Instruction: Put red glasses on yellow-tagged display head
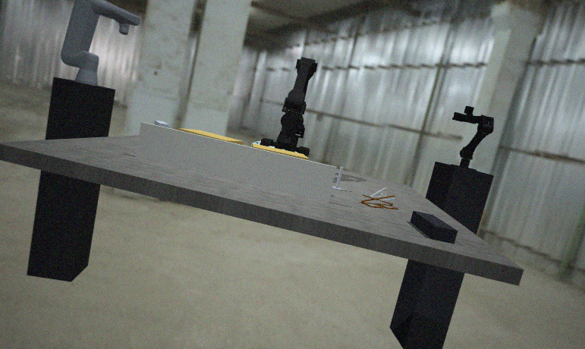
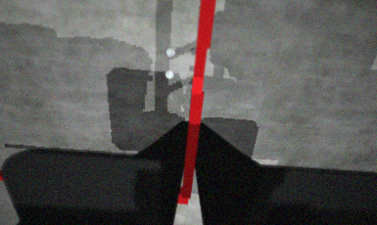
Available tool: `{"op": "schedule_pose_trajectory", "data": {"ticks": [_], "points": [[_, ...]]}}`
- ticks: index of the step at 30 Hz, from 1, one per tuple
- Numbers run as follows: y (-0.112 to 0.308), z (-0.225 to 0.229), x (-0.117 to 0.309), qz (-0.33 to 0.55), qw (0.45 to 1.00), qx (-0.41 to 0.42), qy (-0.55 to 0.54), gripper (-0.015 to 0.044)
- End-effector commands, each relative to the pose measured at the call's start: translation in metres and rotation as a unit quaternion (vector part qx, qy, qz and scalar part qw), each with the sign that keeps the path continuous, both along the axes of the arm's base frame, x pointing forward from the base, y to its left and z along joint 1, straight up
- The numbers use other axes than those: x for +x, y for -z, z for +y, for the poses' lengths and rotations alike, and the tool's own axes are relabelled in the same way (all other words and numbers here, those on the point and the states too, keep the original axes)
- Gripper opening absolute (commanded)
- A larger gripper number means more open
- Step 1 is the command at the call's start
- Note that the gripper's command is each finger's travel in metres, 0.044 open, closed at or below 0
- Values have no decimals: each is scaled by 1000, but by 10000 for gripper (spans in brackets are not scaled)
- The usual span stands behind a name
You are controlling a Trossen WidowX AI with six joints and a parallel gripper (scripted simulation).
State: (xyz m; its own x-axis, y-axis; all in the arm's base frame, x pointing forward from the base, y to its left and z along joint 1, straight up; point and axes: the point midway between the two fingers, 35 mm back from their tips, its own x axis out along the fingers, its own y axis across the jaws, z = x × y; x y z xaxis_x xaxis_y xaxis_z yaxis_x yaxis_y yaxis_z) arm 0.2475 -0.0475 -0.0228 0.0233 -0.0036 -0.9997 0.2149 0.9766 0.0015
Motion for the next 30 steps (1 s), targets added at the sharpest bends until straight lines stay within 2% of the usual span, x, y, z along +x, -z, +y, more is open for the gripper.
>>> {"op": "schedule_pose_trajectory", "data": {"ticks": [1,7,21,30], "points": [[0,0,0,1,1000,0,0,0],[-11,0,2,1,1000,0,0,0],[-97,2,4,0,1000,0,-3,0],[-102,10,4,-1,1000,-11,21,0]]}}
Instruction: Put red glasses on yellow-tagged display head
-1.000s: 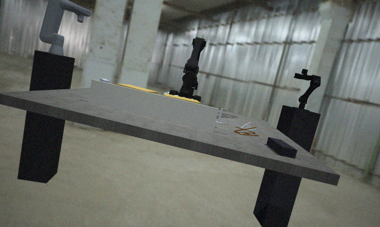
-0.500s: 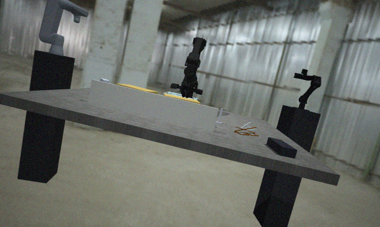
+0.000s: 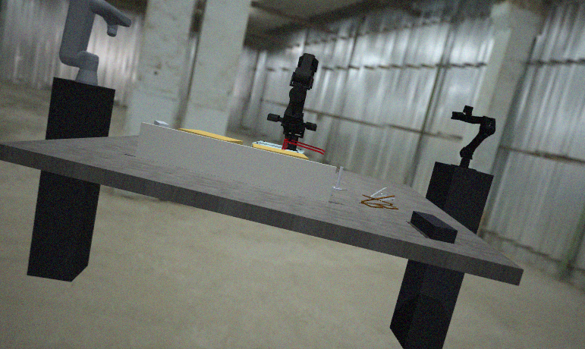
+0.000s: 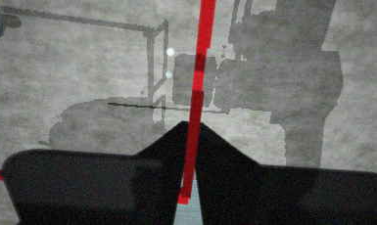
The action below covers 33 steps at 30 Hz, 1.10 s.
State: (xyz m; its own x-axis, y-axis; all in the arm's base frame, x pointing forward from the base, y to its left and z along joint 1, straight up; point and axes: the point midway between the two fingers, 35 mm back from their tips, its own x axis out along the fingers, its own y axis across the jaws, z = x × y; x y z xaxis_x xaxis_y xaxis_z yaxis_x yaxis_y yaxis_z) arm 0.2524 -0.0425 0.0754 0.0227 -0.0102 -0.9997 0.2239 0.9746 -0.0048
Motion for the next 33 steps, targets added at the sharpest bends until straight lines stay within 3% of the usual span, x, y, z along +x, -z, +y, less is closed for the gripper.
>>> {"op": "schedule_pose_trajectory", "data": {"ticks": [1,33], "points": [[-4,7,-1,-2,1000,-12,26,0],[-31,82,-24,-131,932,-87,326,0]]}}
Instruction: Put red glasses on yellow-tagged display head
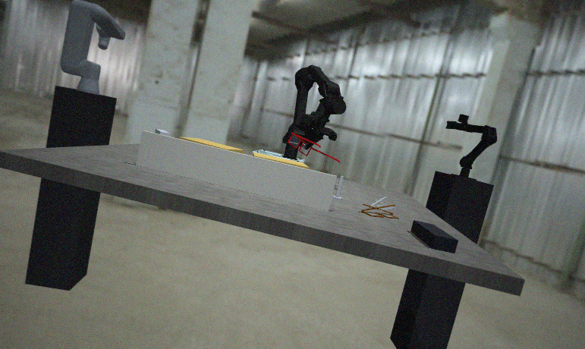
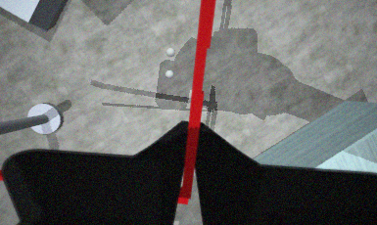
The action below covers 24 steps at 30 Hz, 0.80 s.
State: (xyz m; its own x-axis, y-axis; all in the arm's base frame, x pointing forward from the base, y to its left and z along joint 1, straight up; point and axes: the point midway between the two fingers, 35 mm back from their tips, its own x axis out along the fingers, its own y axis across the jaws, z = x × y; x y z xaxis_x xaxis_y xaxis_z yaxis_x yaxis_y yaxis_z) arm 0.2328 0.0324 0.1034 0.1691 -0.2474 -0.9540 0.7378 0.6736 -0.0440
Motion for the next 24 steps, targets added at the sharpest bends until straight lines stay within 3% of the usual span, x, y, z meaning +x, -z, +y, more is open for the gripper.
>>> {"op": "schedule_pose_trajectory", "data": {"ticks": [1,24], "points": [[-4,9,-5,-32,998,-5,44,0],[-27,50,-30,-216,946,50,235,0]]}}
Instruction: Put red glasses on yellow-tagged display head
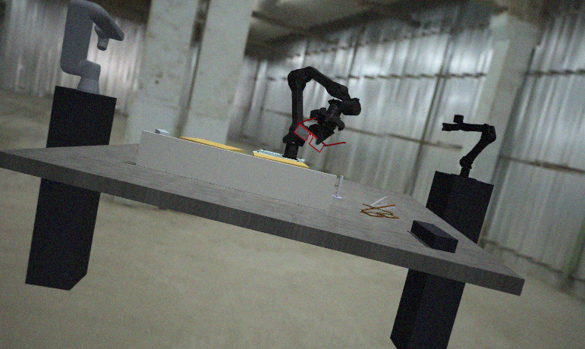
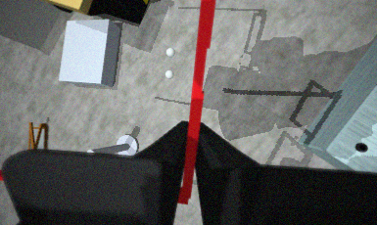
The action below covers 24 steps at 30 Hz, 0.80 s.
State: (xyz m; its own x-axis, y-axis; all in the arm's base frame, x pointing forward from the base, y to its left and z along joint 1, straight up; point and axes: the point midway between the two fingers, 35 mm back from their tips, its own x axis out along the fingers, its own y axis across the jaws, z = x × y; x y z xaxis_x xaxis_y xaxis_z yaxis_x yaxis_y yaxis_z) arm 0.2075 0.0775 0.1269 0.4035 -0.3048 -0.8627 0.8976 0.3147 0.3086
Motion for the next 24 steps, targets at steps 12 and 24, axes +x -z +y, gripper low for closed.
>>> {"op": "schedule_pose_trajectory", "data": {"ticks": [12,24], "points": [[-17,23,-20,-139,979,92,114,0],[-29,39,-35,-224,937,196,183,0]]}}
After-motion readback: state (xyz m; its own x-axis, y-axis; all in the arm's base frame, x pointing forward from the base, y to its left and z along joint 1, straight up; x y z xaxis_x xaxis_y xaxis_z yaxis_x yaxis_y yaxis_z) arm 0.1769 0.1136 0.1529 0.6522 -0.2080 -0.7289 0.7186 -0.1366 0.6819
